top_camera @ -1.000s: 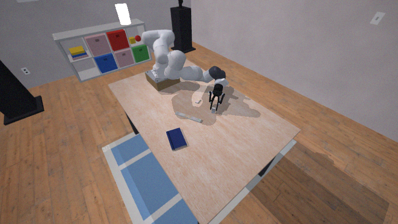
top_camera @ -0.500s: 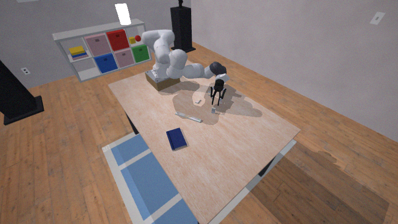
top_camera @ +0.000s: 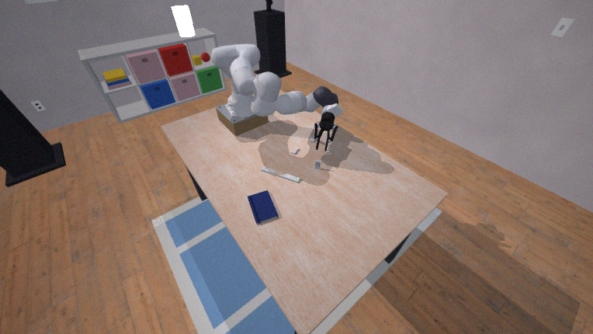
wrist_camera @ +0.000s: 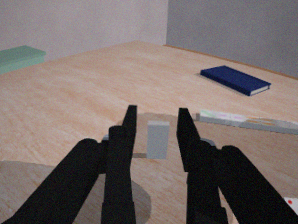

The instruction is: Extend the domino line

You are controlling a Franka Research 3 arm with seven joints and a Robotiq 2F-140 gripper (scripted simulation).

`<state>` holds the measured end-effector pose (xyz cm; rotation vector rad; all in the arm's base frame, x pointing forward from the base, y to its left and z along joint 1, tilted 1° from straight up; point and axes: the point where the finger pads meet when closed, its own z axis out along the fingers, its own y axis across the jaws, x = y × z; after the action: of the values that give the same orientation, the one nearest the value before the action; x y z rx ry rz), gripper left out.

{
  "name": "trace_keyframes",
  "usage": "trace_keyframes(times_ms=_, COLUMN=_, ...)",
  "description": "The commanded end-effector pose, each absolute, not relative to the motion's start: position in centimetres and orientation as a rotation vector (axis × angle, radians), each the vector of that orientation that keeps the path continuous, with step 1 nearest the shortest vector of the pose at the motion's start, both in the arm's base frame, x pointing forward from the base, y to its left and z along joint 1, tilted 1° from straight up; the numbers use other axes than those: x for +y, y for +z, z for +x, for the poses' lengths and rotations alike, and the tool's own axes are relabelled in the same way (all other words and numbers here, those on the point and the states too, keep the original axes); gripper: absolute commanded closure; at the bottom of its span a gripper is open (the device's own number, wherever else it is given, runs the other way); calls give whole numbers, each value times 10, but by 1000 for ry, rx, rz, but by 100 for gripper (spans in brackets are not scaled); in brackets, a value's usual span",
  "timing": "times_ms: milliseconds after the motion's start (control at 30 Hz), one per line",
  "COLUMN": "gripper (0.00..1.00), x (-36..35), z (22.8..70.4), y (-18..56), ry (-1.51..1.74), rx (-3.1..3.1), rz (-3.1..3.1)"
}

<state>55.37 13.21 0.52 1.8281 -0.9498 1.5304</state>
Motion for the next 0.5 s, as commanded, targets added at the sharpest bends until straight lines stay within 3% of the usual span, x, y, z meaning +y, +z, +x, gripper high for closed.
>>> trace_keyframes(times_ms=0, gripper=67, x=131, z=551, y=7, ry=1520, rx=-942, rz=1822)
trace_keyframes(times_ms=467, gripper=67, x=121, z=559, y=17, ry=1519, rx=-944, rz=1822)
